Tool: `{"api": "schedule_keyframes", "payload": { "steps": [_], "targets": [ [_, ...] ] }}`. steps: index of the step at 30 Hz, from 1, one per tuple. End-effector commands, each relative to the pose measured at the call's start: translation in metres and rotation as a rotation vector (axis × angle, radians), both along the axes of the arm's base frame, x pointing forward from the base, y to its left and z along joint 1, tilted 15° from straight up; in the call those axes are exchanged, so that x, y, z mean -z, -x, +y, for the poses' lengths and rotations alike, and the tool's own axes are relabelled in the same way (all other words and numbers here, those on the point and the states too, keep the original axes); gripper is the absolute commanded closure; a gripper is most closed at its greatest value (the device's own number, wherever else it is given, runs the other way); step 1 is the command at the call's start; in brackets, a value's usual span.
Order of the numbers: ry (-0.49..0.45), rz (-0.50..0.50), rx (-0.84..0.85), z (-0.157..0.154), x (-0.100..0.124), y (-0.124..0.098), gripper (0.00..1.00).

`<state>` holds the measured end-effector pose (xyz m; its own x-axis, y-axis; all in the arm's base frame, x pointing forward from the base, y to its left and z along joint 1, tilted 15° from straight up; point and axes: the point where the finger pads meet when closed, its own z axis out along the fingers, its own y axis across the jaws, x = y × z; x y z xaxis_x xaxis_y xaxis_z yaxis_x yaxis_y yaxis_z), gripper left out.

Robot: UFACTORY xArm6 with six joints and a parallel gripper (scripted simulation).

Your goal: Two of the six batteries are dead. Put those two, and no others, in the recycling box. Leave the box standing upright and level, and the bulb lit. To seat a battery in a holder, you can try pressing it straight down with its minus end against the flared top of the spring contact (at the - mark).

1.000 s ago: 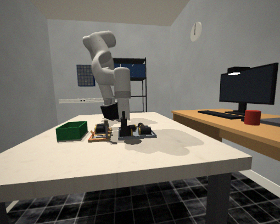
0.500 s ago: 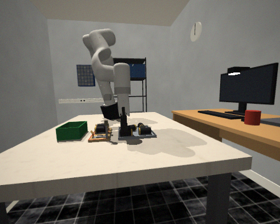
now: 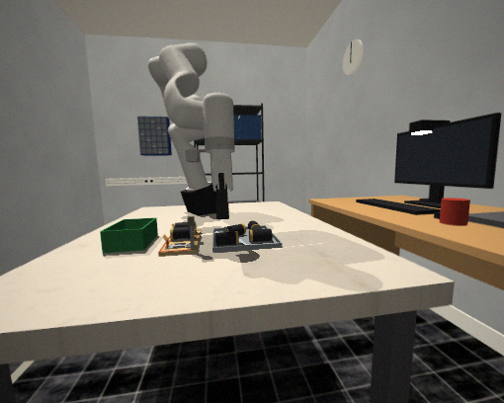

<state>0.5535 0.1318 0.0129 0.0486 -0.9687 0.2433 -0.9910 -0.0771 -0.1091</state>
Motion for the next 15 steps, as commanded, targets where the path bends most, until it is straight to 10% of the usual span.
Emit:
{"api": "schedule_keyframes", "payload": {
  "steps": [1,15],
  "targets": [
    [-0.001,-0.004,-0.001,0.001,-0.003,-0.001,0.49],
    [-0.001,-0.004,-0.001,0.014,-0.058,0.006,0.49]
  ]
}}
